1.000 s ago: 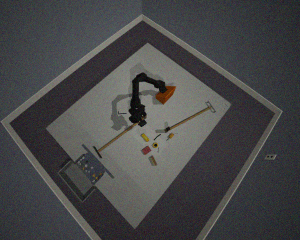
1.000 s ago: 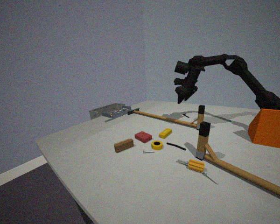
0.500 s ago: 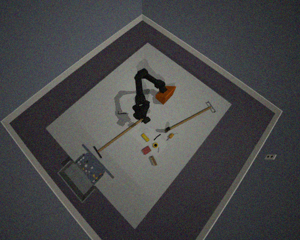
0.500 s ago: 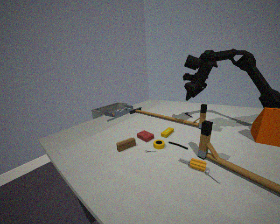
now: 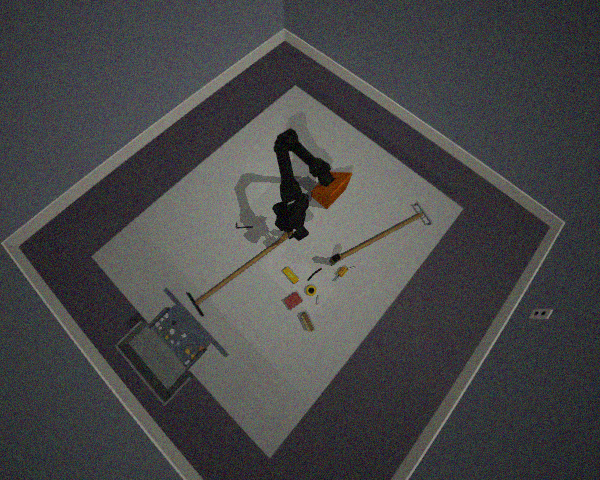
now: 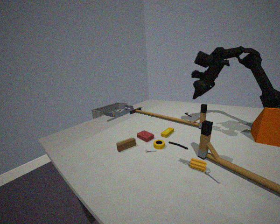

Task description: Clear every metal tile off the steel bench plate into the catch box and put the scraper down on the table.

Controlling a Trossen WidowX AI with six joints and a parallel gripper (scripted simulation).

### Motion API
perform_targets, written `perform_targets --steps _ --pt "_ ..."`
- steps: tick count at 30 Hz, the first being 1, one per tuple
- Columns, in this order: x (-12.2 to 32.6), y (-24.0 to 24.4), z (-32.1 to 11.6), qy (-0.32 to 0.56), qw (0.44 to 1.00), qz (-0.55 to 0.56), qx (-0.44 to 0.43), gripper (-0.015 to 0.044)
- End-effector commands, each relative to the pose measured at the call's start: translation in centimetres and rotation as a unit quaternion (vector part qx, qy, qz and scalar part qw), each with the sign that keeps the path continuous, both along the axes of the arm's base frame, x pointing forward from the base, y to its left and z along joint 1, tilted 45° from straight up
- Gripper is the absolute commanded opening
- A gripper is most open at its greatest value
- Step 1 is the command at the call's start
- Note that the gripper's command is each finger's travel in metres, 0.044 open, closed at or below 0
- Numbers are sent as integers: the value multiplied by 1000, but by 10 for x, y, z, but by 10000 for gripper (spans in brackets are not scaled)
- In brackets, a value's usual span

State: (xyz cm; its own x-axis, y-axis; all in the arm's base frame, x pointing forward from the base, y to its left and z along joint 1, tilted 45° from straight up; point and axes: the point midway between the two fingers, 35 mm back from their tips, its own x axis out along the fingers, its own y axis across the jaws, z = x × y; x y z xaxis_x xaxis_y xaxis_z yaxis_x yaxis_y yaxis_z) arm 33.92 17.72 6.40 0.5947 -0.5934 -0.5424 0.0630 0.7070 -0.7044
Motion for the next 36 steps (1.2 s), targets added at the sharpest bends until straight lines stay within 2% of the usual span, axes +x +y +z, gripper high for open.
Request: perform_targets --steps 1,26,36 --pt "-10 2 2 -12 1000 7 4 440" --pt "-73 -10 0 -52 997 52 7 440" --pt "-72 -22 -14 -53 997 53 8 440"
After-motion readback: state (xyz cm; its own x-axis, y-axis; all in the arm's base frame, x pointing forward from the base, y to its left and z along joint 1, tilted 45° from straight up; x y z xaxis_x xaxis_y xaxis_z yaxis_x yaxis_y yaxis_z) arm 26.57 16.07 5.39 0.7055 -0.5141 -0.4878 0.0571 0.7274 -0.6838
